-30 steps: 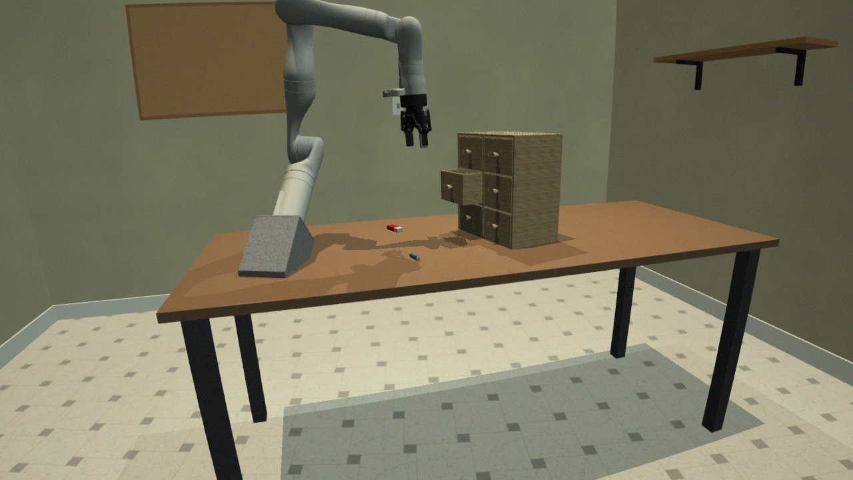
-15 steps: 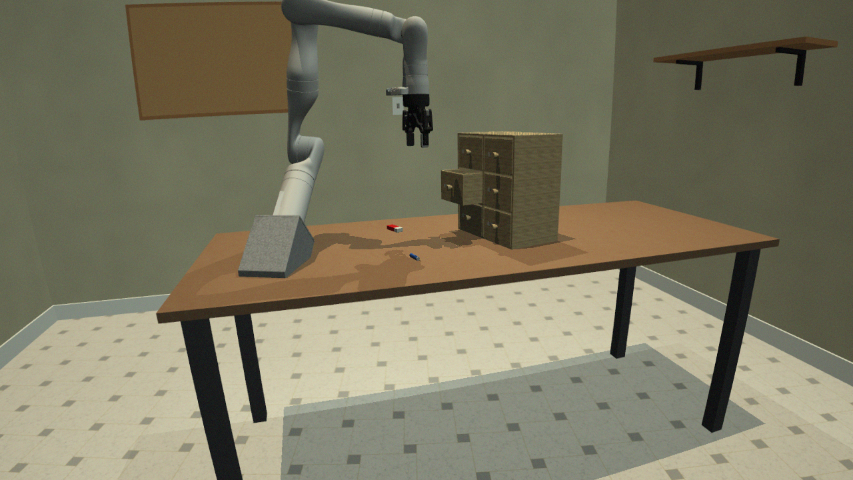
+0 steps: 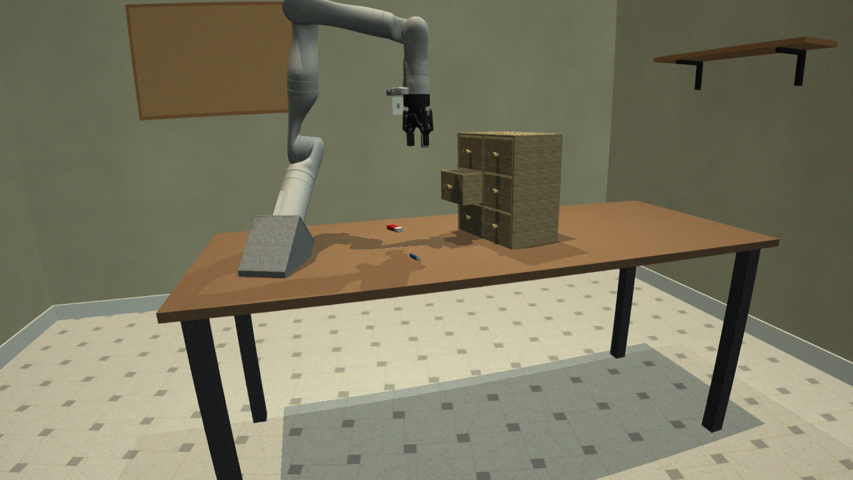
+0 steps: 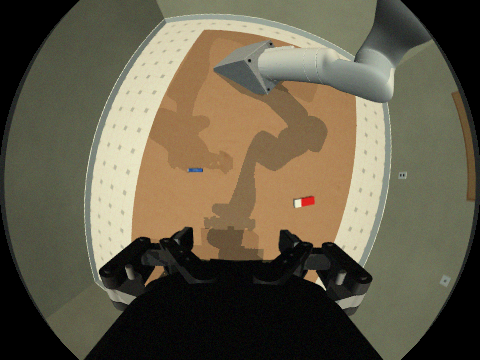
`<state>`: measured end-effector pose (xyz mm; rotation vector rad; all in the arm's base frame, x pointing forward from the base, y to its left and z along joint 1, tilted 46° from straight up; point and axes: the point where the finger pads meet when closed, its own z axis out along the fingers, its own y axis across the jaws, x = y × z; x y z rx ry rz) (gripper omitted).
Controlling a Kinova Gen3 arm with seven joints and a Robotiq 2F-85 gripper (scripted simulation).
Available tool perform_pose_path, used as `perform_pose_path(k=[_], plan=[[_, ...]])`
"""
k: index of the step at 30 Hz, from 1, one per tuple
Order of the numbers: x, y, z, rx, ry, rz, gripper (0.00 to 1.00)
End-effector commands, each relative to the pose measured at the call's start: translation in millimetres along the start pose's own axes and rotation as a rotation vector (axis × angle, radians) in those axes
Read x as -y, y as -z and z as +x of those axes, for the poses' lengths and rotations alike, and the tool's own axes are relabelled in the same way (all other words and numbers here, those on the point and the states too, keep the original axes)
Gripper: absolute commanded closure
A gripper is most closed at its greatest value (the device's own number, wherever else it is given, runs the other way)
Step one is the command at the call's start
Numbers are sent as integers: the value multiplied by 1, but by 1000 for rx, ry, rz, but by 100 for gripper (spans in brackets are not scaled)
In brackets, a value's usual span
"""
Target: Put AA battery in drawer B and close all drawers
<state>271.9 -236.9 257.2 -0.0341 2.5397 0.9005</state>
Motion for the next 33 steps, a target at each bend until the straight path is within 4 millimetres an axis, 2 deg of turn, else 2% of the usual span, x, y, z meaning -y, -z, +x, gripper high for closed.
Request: perform_pose_path(k=[1, 18, 25, 33], plan=[[0, 0, 0, 1, 0, 1, 0], [0, 0, 0, 1, 0, 1, 0], [-2, 0, 8, 1, 0, 1, 0], [-13, -5, 46, 1, 0, 1, 0]])
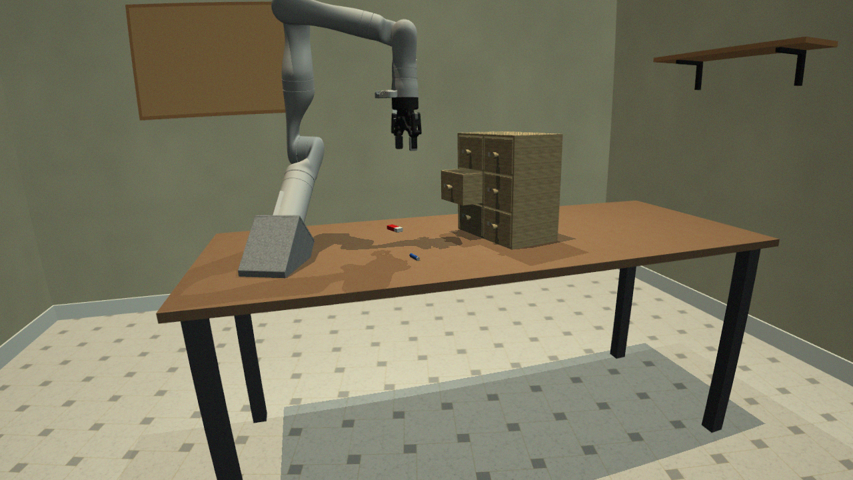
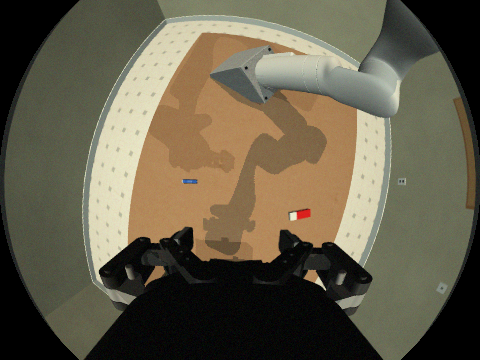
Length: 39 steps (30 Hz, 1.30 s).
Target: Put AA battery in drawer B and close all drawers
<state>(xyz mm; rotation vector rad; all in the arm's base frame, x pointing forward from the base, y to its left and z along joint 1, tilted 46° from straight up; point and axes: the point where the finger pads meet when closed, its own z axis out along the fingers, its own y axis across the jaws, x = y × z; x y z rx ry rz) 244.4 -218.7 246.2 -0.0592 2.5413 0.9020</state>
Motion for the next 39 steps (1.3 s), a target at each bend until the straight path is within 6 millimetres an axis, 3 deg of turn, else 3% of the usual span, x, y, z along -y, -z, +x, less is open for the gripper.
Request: perform_pose_path(k=[1, 7, 14, 28, 39], plan=[[-2, 2, 21, 9, -16, 6, 0], [-11, -1, 50, 9, -16, 6, 0], [-14, -3, 61, 9, -16, 6, 0], [-14, -5, 59, 36, -16, 6, 0], [-14, -23, 45, 219, -15, 7, 0]])
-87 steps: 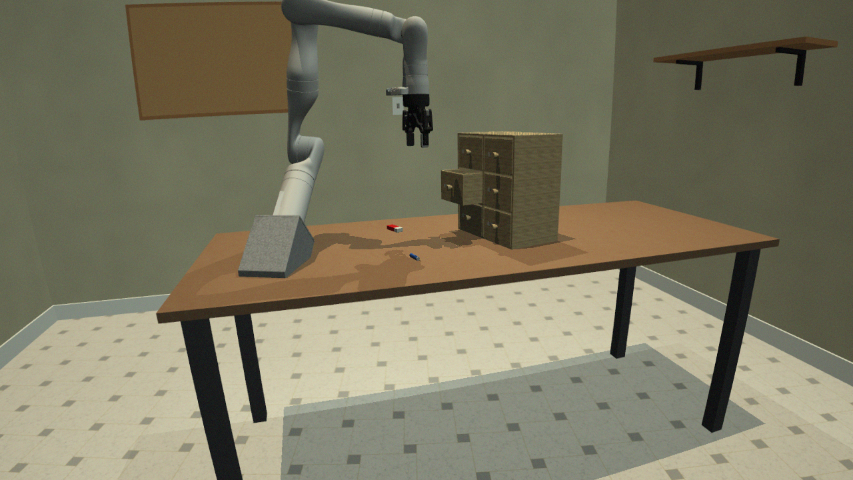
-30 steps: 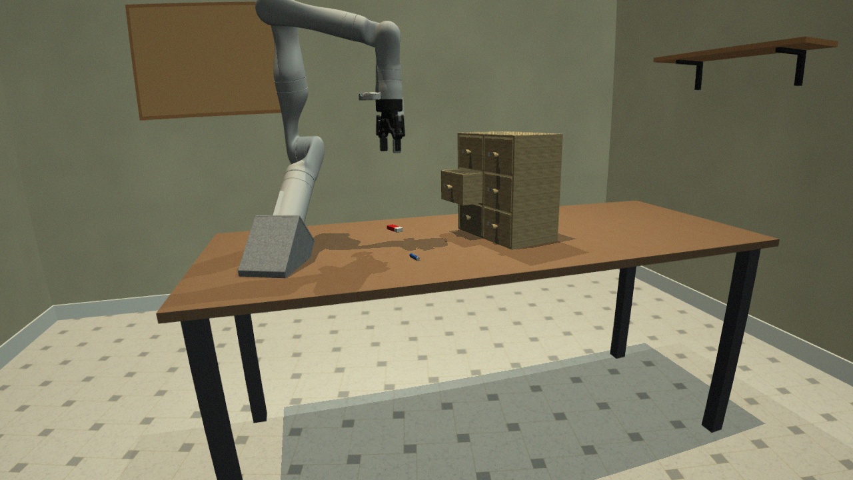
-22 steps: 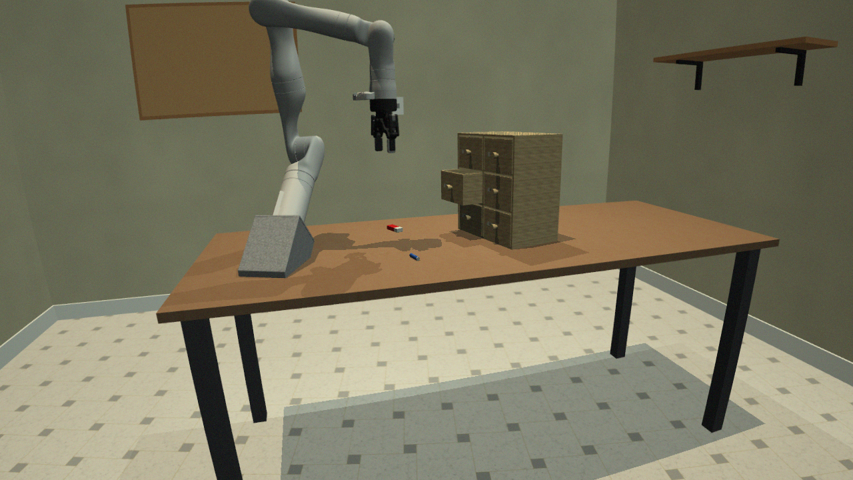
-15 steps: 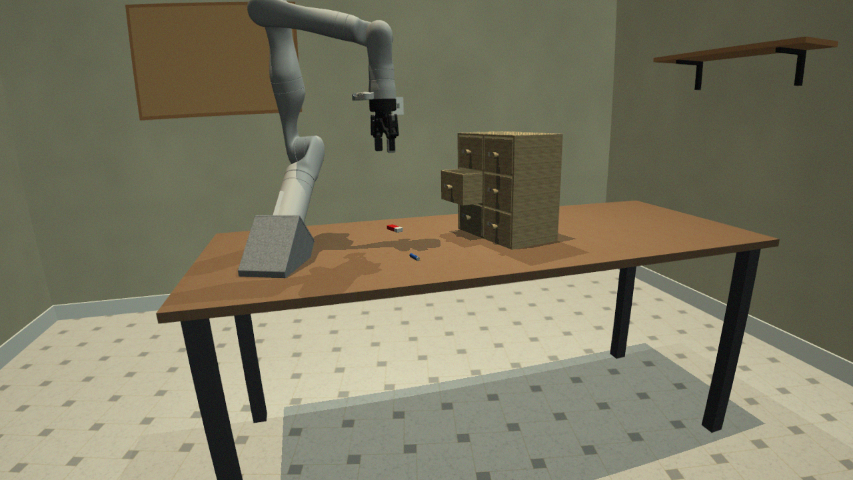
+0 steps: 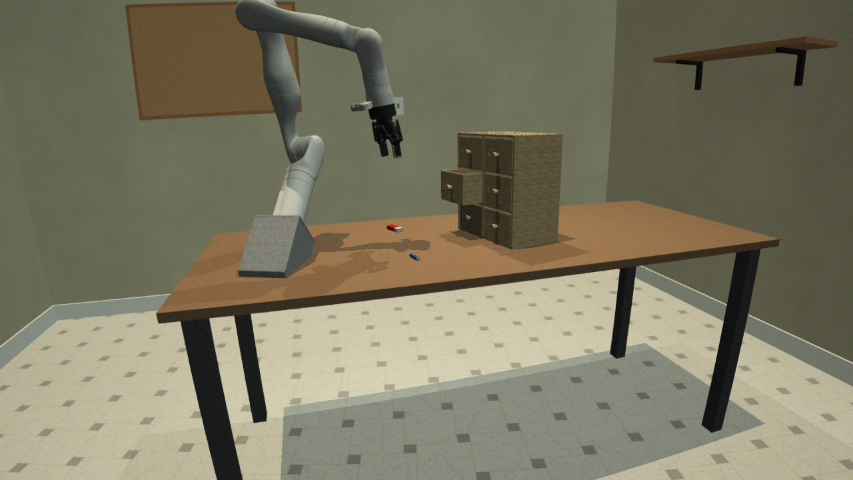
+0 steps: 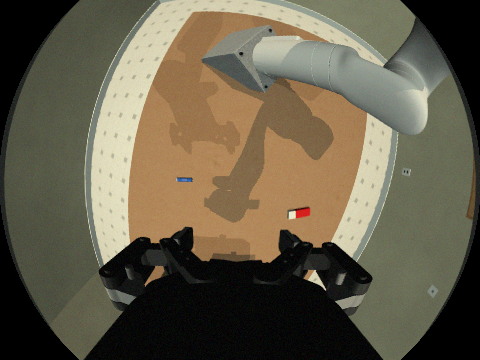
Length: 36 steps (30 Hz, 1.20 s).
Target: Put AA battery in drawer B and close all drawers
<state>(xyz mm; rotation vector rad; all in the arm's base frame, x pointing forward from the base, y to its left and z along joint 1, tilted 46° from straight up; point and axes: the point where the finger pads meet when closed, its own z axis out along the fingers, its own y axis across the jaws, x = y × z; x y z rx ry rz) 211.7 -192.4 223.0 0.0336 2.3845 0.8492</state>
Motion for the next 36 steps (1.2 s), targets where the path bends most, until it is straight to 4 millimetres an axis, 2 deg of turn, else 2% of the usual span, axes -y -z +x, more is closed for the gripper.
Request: perform_pose_path(k=[1, 4, 19, 21, 36], plan=[[-1, -5, 2, 65, -10, -8, 0], [-1, -8, 1, 91, -10, -8, 0], [-1, -54, -25, 522, -12, -6, 0], [-1, -54, -25, 522, -12, -6, 0], [-1, -86, -42, 820, -12, -4, 0]])
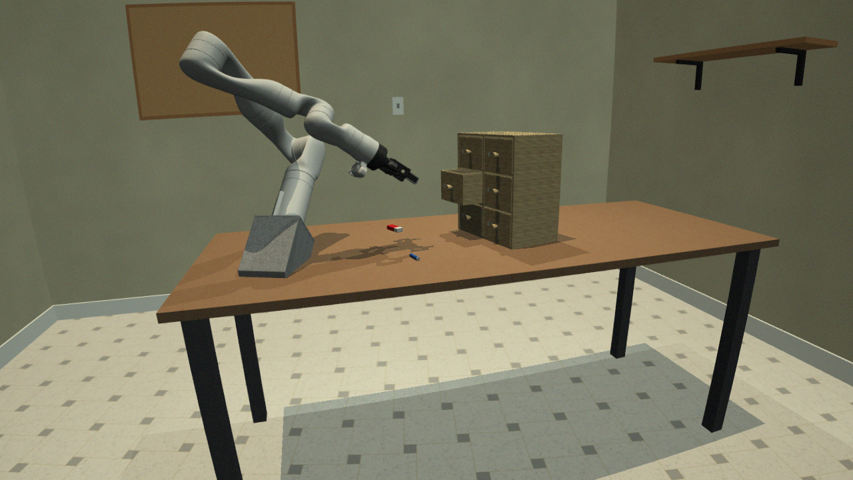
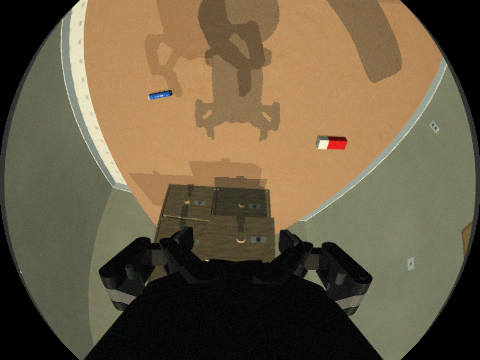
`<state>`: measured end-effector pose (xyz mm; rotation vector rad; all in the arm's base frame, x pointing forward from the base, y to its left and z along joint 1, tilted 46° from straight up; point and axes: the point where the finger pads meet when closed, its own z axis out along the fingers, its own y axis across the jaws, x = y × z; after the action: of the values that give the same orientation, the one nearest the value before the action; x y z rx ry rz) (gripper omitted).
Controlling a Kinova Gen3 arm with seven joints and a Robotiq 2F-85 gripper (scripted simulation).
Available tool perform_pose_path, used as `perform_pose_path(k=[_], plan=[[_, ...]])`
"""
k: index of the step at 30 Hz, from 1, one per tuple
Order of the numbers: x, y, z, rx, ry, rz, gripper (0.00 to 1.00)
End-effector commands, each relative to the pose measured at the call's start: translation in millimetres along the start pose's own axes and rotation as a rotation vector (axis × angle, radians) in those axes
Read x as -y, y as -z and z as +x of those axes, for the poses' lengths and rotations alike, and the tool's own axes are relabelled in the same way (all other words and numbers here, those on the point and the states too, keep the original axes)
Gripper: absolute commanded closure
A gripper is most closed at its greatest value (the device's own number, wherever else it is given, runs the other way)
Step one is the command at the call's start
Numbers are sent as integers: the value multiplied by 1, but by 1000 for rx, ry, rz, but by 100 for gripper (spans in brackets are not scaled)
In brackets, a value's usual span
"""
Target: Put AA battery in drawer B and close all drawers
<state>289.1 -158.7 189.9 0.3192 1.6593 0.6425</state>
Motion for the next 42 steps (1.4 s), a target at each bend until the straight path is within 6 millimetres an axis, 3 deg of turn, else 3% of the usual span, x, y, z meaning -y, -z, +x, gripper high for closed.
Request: perform_pose_path(k=[1, 15, 16, 42], plan=[[-7, -5, 0, 40, -21, -26, 0], [-7, -12, 2, 98, -22, -25, 0], [-7, -12, 2, 98, -22, -25, 100], [-7, -13, 2, 98, -22, -25, 100]])
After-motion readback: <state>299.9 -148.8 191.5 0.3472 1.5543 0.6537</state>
